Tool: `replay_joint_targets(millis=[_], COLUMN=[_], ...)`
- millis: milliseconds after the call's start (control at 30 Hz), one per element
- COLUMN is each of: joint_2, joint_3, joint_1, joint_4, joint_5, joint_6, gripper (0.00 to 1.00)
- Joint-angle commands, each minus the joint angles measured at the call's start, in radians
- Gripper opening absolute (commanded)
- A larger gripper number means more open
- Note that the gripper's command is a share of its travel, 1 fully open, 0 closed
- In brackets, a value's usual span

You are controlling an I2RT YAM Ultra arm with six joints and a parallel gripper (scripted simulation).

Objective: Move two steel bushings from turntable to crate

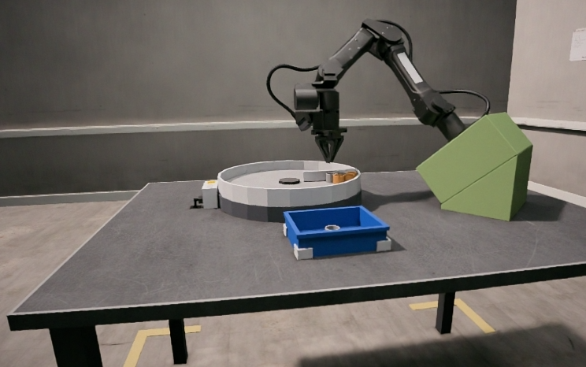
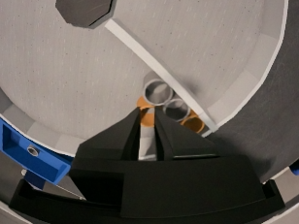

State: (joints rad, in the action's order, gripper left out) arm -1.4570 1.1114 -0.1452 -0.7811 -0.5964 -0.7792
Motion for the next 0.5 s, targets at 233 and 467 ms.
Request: replay_joint_targets(millis=[233, 467], joint_2=[0.003, 0.002], joint_3=[0.030, 0.020], joint_1=[-0.020, -0.020], joint_4=[0.002, 0.002], joint_5=[-0.004, -0.004], joint_6=[-0.008, -0.008], gripper=[0.13, 0.13])
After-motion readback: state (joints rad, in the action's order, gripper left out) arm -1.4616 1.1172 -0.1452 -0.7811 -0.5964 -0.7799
